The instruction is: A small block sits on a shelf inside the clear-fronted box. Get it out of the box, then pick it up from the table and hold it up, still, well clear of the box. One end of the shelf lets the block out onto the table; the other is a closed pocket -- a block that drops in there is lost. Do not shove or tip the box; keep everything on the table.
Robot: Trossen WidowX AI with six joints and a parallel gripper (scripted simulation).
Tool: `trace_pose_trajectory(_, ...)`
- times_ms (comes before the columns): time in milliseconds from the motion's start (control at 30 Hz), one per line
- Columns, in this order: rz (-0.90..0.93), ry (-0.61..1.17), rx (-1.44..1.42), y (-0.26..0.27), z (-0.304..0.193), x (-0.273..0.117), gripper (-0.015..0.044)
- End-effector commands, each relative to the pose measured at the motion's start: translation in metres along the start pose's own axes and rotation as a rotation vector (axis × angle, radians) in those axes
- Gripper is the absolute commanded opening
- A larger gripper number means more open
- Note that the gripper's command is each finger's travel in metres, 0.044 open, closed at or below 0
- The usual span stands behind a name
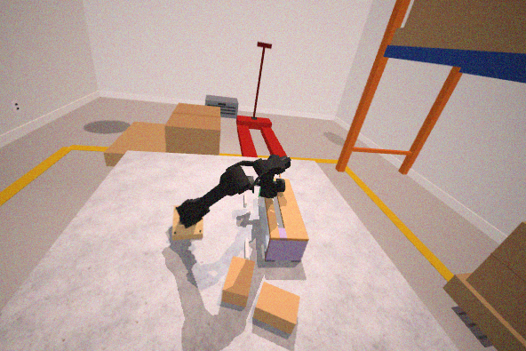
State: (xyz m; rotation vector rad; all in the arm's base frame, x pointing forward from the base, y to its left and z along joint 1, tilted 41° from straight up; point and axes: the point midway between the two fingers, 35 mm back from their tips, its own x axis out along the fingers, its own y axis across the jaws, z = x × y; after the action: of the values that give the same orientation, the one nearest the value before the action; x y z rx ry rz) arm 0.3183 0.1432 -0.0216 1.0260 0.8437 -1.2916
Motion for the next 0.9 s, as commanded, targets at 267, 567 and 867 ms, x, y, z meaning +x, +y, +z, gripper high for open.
trace_pose_trajectory(267,-0.006,0.003,0.000,-0.001,-0.014,0.006,0.0400)
trace_pose_trajectory(567,-0.008,-0.003,-0.001,-0.001,-0.030,-0.056,0.0400)
trace_pose_trajectory(867,-0.007,-0.009,-0.004,-0.001,-0.028,-0.051,0.0400)
